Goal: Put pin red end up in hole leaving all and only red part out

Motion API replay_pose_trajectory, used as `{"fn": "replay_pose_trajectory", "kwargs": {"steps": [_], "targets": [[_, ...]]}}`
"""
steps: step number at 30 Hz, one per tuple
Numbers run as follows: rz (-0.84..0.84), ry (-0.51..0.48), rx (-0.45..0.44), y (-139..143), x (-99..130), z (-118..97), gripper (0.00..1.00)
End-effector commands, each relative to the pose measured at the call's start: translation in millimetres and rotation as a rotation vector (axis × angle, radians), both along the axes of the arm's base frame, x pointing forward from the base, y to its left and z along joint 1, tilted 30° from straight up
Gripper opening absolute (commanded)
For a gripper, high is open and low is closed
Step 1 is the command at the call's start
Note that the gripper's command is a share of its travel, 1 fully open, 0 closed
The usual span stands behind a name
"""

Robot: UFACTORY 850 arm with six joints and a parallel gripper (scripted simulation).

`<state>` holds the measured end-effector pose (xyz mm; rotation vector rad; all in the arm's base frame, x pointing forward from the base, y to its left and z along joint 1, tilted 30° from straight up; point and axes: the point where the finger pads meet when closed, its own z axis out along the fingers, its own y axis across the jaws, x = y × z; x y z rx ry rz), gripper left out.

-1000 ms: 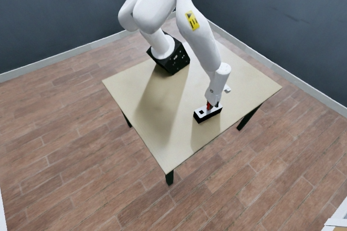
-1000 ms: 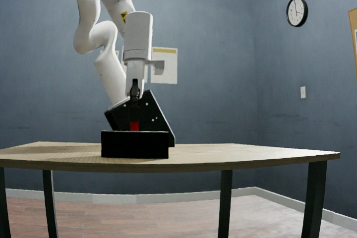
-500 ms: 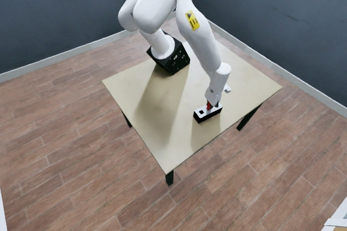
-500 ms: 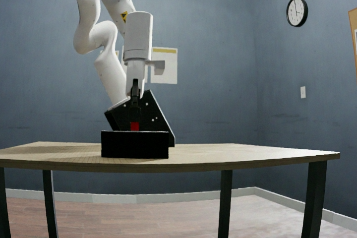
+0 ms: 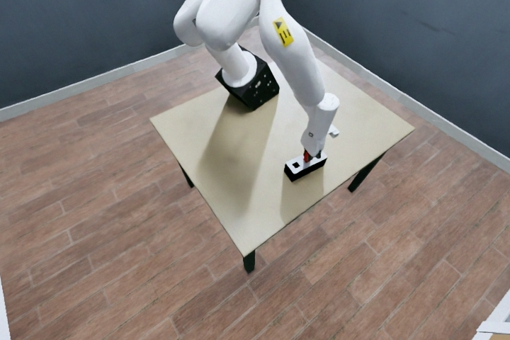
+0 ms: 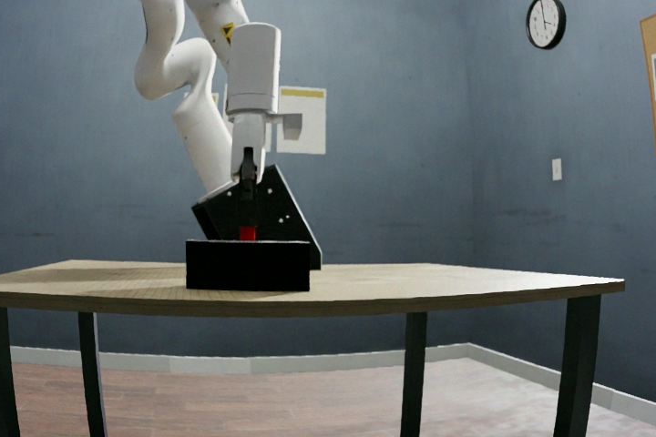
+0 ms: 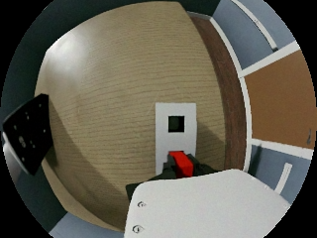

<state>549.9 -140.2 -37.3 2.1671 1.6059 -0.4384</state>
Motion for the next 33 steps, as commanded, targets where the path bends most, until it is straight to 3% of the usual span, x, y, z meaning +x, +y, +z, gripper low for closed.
{"fn": "replay_pose_trajectory", "kwargs": {"steps": [1, 33], "targets": [[0.001, -0.002, 0.0, 0.2, 0.9, 0.6, 0.0], [0.001, -0.002, 0.0, -2.0, 0.5, -3.8, 0.0]]}}
